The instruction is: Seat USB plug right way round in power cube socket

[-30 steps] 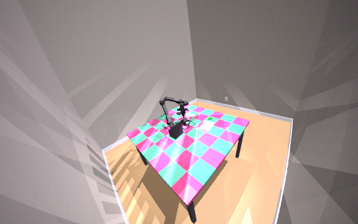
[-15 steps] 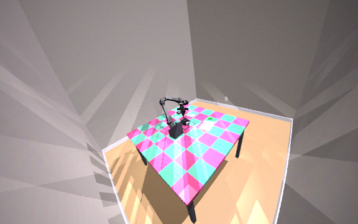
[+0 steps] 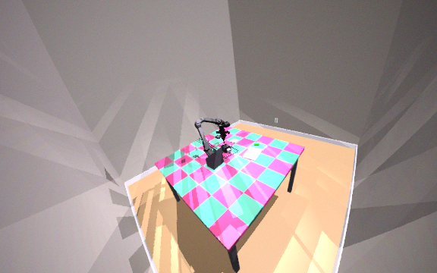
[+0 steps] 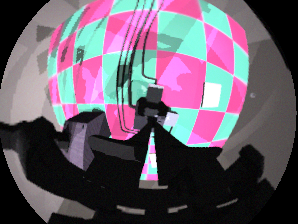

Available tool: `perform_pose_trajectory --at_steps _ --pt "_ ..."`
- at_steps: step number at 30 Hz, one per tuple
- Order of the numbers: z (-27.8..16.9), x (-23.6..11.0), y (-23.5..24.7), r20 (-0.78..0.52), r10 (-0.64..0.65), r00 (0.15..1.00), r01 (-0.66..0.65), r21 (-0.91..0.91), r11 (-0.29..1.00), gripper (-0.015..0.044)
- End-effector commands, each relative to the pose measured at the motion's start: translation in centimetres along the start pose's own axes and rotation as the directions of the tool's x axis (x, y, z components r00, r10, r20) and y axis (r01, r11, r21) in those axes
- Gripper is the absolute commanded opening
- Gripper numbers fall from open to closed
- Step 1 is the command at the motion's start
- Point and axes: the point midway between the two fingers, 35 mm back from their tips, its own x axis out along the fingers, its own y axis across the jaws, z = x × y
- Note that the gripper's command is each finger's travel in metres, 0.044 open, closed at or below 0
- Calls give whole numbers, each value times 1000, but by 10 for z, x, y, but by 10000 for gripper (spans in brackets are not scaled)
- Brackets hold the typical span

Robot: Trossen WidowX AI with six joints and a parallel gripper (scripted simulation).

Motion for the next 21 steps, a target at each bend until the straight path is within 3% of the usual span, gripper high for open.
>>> perform_pose_trajectory --at_steps 1,21 --pt "0 0 1 -1 2 1000 -2 54 999 0" --pt "0 1 1 0 3 1000 -2 551 834 0"
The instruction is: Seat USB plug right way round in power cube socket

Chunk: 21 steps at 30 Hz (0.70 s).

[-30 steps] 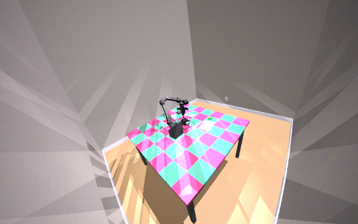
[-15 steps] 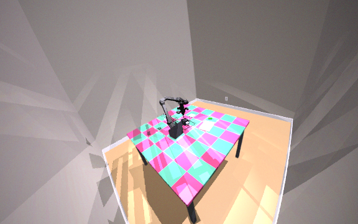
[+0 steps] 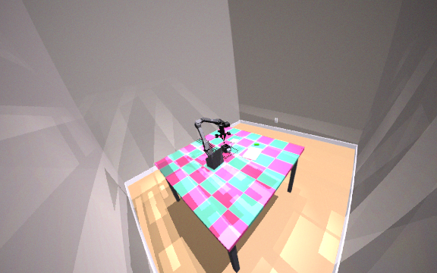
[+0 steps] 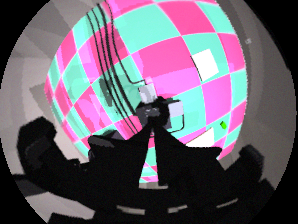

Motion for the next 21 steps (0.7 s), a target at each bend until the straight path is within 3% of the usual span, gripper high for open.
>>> perform_pose_trajectory --at_steps 1,21 --pt "0 0 0 0 -1 1000 1 118 993 0" --pt "0 0 0 0 -1 1000 1 599 801 0"
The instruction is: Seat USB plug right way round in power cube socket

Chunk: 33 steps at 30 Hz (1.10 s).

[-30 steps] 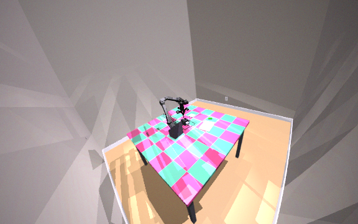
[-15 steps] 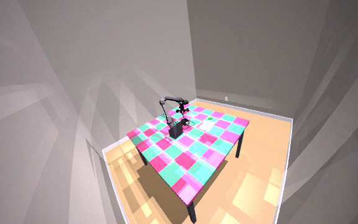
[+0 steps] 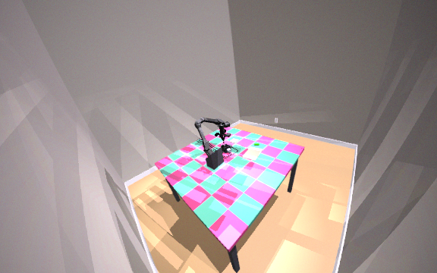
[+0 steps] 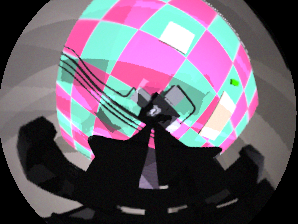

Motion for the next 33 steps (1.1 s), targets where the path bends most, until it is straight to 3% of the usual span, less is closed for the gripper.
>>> perform_pose_trajectory --at_steps 1,16,33 --pt "0 0 0 1 -1 1000 1 118 993 0" --pt "0 0 0 1 -1 1000 0 489 872 0" --pt "0 0 0 1 -1 1000 0 817 577 0"
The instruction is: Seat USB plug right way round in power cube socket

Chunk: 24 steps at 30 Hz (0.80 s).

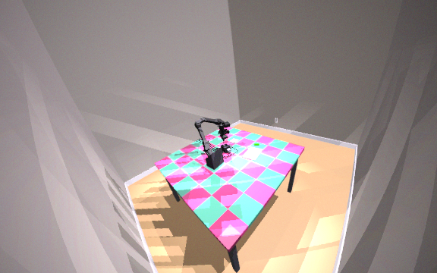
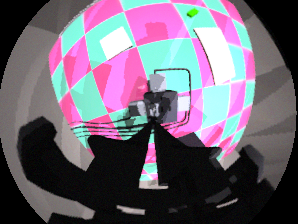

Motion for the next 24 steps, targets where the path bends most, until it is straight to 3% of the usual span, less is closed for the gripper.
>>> perform_pose_trajectory --at_steps 1,12,24 --pt "0 0 0 1 0 1000 0 118 993 0" --pt "0 0 0 1 0 1000 0 396 918 0" --pt "0 0 0 1 0 1000 -1 660 751 0"
